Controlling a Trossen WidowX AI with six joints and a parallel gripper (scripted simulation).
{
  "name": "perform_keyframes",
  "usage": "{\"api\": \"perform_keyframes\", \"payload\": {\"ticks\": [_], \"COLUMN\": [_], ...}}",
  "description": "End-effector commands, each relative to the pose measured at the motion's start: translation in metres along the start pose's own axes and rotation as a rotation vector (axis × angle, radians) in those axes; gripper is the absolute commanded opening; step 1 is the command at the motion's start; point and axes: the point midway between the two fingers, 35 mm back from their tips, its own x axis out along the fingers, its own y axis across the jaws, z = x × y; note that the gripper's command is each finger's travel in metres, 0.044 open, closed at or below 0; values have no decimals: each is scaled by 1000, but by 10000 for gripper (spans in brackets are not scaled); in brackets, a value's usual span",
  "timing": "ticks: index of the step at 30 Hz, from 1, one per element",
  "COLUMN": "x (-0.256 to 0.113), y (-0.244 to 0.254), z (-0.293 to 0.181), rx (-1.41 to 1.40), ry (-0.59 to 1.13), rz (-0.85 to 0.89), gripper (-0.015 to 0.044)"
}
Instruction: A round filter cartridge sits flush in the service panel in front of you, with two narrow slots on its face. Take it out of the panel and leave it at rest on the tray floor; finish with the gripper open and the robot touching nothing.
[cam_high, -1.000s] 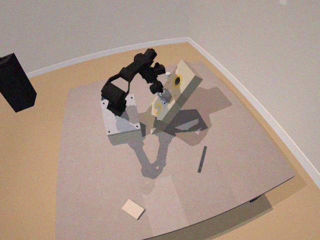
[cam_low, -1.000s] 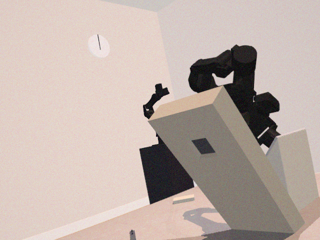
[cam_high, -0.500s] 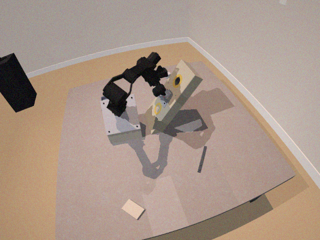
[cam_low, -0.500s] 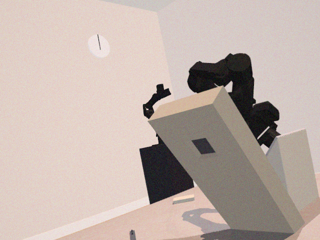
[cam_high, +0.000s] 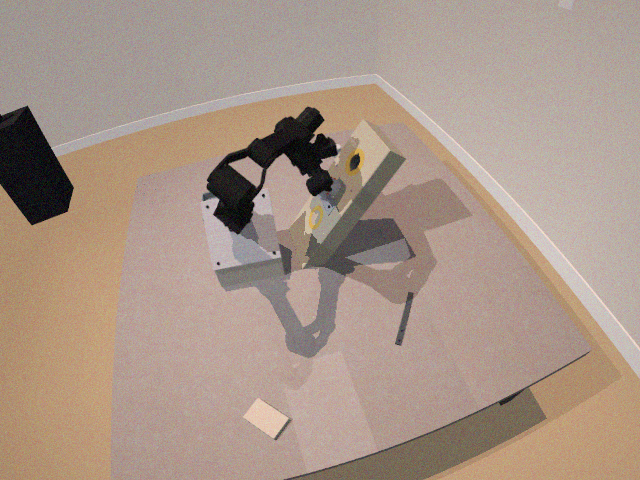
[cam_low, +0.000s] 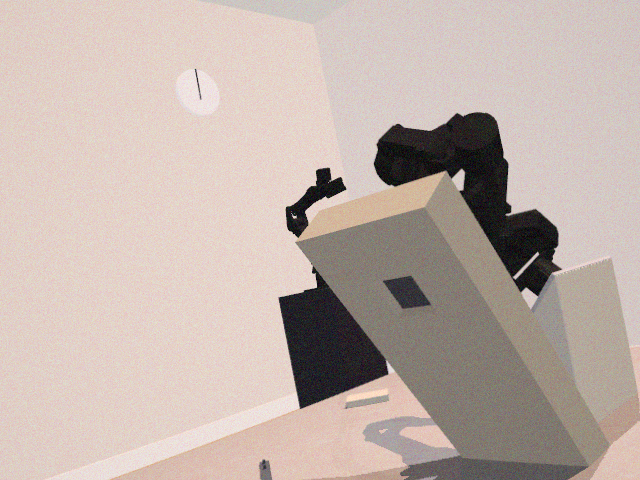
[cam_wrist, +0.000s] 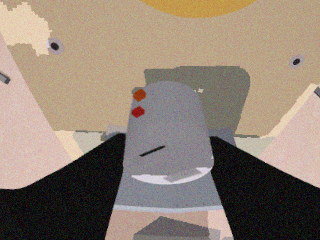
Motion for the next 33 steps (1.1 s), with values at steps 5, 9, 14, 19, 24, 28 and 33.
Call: {"api": "perform_keyframes", "payload": {"ticks": [5, 9, 14, 19, 24, 28, 33], "x": [-1, -5, -11, -28, -55, -77, -101], "y": [0, 0, 0, 3, 5, 3, 0], "z": [1, 12, 23, 26, 28, 28, 28], "rx": [3, 2, 0, 0, -2, -2, -2], "ry": [-1, 0, 0, 2, 4, 4, 3], "rz": [2, 1, 0, 8, 13, 11, 3], "gripper": [74, 0, 0, 0, 0, 0, 0]}}
